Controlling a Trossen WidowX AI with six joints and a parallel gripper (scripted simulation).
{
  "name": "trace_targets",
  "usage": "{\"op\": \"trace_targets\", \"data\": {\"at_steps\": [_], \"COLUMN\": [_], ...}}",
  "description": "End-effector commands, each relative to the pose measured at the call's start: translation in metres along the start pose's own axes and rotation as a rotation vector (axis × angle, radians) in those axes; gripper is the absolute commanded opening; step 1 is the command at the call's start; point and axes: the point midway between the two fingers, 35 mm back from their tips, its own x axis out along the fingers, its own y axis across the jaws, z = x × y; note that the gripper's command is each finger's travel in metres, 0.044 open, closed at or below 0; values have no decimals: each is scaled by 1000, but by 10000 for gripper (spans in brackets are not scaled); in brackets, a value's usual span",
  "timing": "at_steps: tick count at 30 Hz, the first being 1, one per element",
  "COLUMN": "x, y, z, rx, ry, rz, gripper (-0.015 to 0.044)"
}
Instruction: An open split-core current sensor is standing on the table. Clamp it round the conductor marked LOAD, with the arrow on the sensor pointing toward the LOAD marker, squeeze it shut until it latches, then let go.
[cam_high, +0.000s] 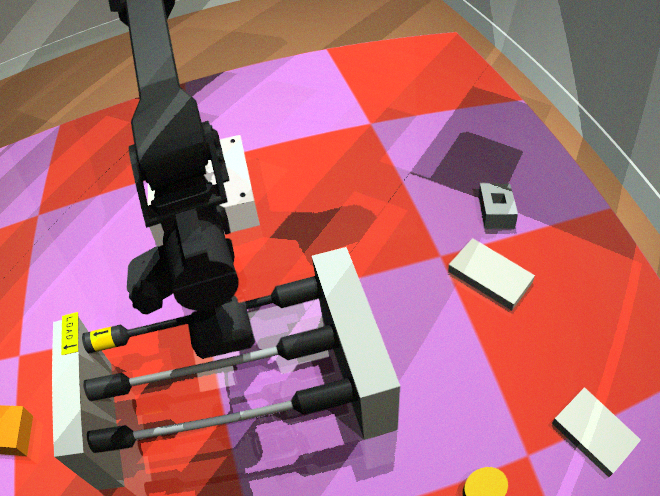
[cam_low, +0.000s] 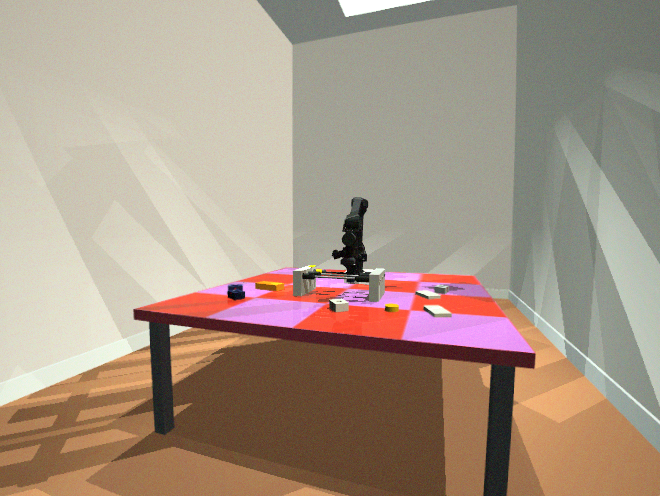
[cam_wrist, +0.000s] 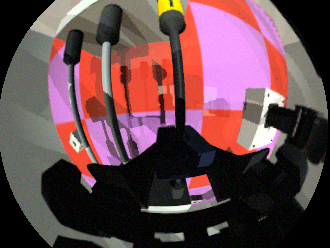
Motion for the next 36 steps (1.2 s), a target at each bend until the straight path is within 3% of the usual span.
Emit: {"op": "trace_targets", "data": {"at_steps": [1,11,36], "x": [4,0,0], "y": [1,0,0], "z": [0,0,0], "rx": [-1,0,0], "ry": [0,0,0], "rz": [3,1,1], "gripper": [0,262,262]}}
